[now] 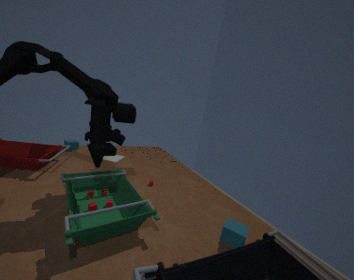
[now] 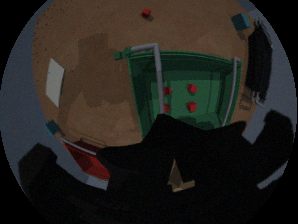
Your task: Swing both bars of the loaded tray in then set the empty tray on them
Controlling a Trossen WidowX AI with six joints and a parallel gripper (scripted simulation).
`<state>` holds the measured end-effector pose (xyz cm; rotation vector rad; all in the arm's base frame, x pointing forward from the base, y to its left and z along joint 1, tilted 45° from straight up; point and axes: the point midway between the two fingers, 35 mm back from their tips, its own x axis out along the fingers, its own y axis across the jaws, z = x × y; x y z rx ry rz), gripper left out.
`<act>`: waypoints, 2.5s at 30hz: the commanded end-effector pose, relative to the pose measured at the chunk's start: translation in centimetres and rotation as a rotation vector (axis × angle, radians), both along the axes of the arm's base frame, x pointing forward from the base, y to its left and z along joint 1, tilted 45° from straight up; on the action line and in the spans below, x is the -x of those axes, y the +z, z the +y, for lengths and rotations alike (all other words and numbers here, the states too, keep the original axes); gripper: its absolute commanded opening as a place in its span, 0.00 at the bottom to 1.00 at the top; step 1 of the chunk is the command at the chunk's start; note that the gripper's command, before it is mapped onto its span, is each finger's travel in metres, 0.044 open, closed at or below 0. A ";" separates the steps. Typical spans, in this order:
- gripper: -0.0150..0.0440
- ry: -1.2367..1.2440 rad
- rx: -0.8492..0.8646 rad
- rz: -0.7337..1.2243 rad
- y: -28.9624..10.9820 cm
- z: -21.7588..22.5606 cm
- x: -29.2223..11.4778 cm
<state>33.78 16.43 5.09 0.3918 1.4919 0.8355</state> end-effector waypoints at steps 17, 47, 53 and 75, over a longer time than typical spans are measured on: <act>0.79 -0.017 0.009 0.015 3.0 -3.3 -1.4; 1.00 1.391 -0.071 -1.168 14.1 8.8 21.6; 1.00 1.726 -0.221 -1.586 14.7 8.6 29.0; 1.00 1.910 -0.367 -1.917 13.9 8.7 33.7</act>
